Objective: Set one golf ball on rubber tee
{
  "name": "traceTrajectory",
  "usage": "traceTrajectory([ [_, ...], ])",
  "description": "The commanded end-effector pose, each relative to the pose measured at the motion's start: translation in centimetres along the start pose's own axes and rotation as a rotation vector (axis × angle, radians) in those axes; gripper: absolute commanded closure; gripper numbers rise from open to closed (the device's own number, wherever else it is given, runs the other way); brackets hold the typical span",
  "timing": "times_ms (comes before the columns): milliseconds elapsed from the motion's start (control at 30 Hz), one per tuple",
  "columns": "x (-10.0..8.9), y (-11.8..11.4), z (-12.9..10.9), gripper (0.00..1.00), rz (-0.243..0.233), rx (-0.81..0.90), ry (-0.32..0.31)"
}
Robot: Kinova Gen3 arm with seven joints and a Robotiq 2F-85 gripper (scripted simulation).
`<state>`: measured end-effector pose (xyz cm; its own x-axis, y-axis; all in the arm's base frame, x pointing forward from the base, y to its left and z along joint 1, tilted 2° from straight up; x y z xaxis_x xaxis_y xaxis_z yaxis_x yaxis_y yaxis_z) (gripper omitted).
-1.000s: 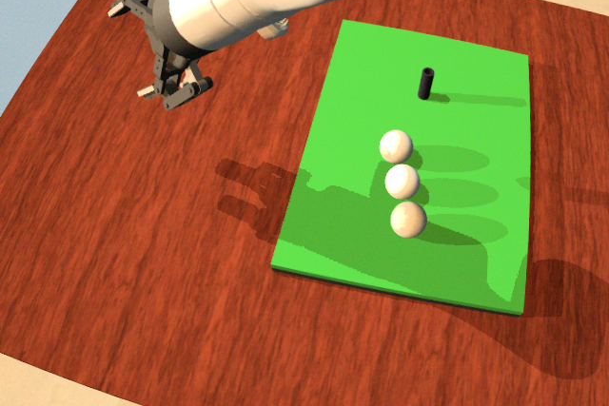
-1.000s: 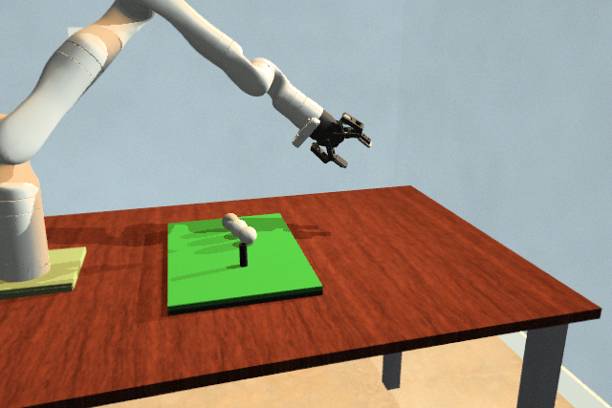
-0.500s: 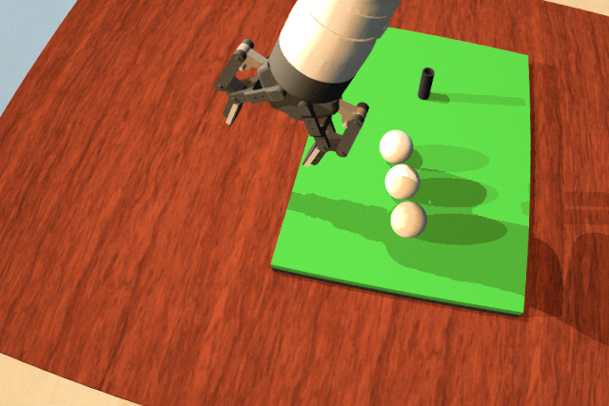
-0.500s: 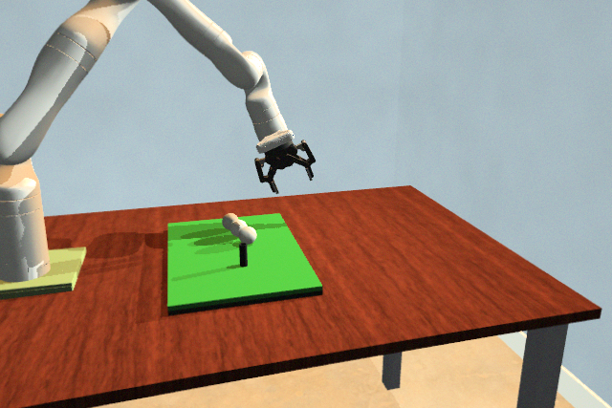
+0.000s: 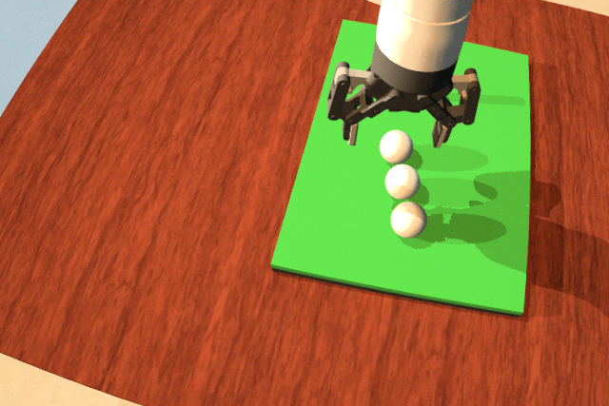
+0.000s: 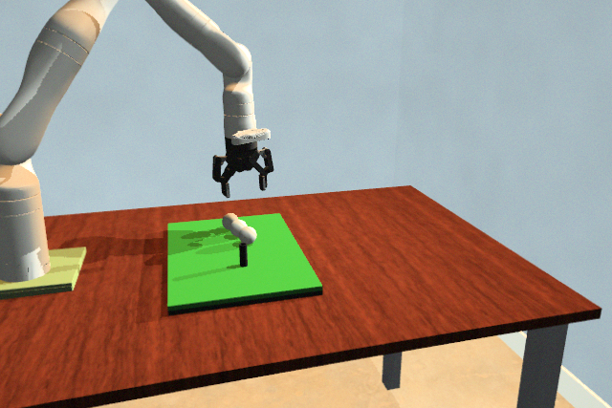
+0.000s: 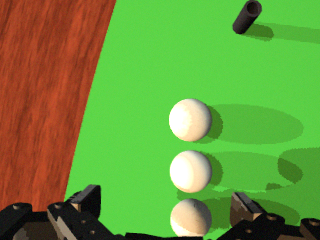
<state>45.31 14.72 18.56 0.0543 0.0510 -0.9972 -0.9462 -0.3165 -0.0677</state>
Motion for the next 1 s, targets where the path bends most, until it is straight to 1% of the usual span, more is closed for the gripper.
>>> traceTrajectory([
  [0,-0.5,0.1,0.3,0.00,-0.003,-0.008,-0.004],
  [100,-0.7,1.1,0.0,0.00,0.023,-0.038,0.005],
  [233,-0.9,1.7,-0.1,0.00,0.041,-0.059,0.011],
  [633,-0.7,1.8,-0.2,0.00,0.045,-0.063,0.012],
  [767,0.6,1.8,-0.2,0.00,0.045,-0.063,0.012],
  [967,4.2,2.1,-0.2,0.00,0.046,-0.063,0.013],
])
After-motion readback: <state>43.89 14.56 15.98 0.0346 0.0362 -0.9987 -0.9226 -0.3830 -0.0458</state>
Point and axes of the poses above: the point where the finger pads meet when closed, its own x axis out along the fingers, its own y axis across the jaws, z = x × y, the point moved 6 cm from there along -x, back along the fingers, and after that the axes turned 4 degrees about x, right-handed, at the moved point
